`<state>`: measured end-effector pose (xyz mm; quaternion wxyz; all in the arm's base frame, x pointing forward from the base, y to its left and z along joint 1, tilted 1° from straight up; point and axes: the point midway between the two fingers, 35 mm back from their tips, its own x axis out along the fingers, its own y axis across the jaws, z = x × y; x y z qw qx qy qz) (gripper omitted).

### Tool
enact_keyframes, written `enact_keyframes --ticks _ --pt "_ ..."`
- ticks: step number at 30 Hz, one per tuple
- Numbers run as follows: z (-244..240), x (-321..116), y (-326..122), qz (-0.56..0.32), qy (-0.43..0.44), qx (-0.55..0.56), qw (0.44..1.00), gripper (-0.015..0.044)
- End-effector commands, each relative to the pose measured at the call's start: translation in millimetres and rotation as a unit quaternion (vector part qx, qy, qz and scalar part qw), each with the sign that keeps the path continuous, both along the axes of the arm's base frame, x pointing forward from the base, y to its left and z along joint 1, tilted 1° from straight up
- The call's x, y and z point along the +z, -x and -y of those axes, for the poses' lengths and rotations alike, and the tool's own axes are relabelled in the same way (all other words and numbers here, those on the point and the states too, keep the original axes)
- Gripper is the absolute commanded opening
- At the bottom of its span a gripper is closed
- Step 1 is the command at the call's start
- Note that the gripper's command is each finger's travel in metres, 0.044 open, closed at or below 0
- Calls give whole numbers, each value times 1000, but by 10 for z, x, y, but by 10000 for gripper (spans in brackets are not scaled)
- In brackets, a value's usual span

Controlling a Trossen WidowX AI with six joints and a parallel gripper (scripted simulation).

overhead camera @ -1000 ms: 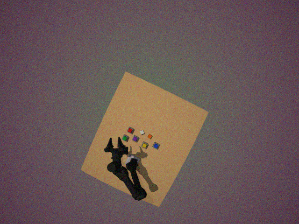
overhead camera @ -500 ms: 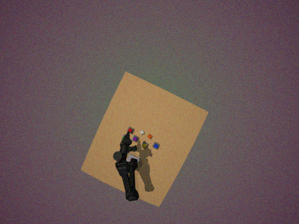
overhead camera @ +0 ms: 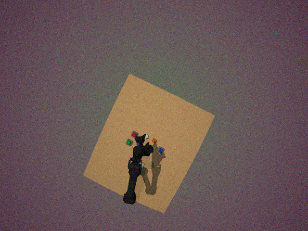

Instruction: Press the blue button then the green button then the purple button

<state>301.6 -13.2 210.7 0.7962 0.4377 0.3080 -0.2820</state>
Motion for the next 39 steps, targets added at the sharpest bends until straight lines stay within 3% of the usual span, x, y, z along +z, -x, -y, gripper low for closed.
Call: enact_keyframes --ticks 1,10,17,31,39 --pt "669 -292 171 -189 113 137 966 400" --pt "1187 -470 513 -313 125 286 897 400" --pt "1505 -560 853 -356 91 413 833 400" --pt "1523 -564 876 -357 88 422 829 400" --pt "1540 -1181 871 -357 88 422 829 190"
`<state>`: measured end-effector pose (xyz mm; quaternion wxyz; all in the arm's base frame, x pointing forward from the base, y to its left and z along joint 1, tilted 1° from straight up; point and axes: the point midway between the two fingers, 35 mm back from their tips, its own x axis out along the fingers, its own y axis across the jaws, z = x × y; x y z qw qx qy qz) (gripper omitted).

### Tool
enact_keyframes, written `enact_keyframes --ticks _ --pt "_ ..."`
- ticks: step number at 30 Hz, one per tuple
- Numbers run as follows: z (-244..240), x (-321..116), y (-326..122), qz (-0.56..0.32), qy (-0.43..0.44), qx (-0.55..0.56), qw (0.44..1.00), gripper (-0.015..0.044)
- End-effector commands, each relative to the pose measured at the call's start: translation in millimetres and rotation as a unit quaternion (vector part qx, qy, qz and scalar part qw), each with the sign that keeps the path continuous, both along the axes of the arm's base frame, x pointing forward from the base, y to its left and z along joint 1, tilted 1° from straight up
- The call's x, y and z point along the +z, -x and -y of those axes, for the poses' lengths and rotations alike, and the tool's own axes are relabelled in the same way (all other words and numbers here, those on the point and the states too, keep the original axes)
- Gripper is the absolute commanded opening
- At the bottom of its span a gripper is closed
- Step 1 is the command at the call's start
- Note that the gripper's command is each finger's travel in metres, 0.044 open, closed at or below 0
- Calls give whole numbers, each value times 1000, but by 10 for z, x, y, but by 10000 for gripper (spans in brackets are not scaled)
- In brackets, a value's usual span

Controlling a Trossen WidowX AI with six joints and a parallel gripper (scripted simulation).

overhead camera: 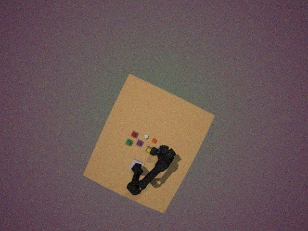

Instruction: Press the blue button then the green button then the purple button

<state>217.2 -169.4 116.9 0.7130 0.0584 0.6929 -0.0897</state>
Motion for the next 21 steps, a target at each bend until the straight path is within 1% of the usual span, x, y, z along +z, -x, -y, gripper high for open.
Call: enact_keyframes --ticks 1,6,7,16,21 --pt "-23 -243 27 -8 -9 3 1000 164" --pt "-23 -243 27 -8 -9 3 1000 32" --pt "-23 -243 27 -8 -9 3 1000 20" --pt "-23 -245 27 -8 -9 3 1000 20" --pt "-18 -316 23 -8 -9 3 1000 20"
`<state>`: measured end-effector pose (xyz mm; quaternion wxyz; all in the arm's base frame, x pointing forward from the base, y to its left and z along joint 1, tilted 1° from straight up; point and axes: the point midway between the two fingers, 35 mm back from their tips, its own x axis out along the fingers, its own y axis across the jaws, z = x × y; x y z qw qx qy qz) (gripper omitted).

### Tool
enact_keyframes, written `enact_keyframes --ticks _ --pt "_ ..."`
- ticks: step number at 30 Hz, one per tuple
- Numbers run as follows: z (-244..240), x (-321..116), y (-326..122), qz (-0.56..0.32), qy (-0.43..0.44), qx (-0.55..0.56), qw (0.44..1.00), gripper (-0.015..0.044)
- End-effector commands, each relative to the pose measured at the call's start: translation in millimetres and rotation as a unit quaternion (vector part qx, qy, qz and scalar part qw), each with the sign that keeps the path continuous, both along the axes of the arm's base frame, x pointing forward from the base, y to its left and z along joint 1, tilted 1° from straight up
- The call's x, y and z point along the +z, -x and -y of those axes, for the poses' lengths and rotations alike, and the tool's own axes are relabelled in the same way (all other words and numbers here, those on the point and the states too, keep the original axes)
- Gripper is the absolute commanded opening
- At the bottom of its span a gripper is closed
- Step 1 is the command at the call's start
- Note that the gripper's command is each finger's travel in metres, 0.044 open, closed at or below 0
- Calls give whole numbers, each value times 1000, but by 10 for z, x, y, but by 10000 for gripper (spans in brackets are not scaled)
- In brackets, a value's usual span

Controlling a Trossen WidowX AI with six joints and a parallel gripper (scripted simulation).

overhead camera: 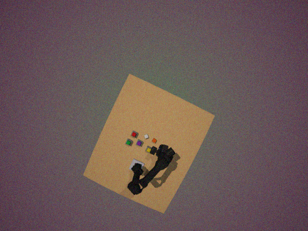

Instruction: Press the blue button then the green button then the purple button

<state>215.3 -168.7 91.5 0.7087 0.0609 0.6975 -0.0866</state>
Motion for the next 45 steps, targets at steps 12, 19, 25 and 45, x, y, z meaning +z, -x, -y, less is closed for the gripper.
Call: enact_keyframes --ticks 12,19,25,45 --pt "-6 -257 4 -2 -4 3 1000 20" --pt "-7 -328 7 -2 -4 3 1000 20" --pt "-7 -328 7 -2 -4 3 1000 20" --pt "-16 11 9 -2 -4 3 1000 20"
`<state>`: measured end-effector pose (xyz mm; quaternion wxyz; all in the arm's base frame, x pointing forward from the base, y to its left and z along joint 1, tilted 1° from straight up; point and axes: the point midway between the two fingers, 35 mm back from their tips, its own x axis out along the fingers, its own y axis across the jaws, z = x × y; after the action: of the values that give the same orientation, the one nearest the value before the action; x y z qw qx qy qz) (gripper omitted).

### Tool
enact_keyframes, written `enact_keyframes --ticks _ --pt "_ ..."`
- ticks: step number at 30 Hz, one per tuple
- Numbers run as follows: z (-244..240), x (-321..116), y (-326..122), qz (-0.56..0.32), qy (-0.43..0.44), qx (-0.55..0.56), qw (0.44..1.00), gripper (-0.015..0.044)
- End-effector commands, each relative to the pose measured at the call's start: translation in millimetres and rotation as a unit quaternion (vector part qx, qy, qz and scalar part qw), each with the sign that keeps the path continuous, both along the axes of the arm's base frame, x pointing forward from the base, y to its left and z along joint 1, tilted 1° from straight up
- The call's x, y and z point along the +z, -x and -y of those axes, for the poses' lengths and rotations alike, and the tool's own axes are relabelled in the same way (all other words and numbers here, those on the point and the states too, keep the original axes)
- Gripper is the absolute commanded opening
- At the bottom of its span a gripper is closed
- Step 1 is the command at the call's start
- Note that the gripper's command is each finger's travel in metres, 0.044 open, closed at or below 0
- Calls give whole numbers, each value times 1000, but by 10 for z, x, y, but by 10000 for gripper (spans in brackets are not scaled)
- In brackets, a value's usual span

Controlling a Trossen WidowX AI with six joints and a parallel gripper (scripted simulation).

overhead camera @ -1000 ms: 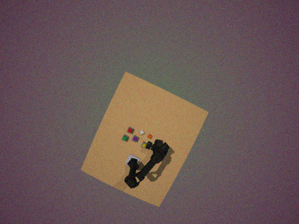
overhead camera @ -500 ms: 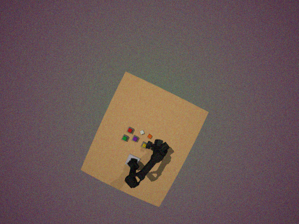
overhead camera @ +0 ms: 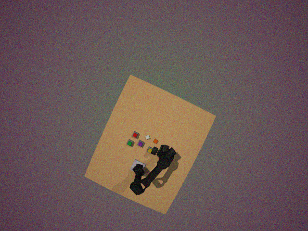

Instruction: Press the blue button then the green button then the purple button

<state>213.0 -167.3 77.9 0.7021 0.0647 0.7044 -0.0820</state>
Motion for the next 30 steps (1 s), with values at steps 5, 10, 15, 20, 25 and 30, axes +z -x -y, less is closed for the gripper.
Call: enact_keyframes --ticks 5,10,15,20,25,30 --pt "-9 322 -22 8 -2 5 1000 20" --pt "-19 764 -10 7 2 2 1000 20" --pt "-91 763 -58 8 2 2 1000 20" --pt "-661 756 -334 10 -2 2 1000 20" --pt "-1297 748 -469 11 -5 2 1000 20" --pt "-1937 740 -446 11 -9 2 1000 20"
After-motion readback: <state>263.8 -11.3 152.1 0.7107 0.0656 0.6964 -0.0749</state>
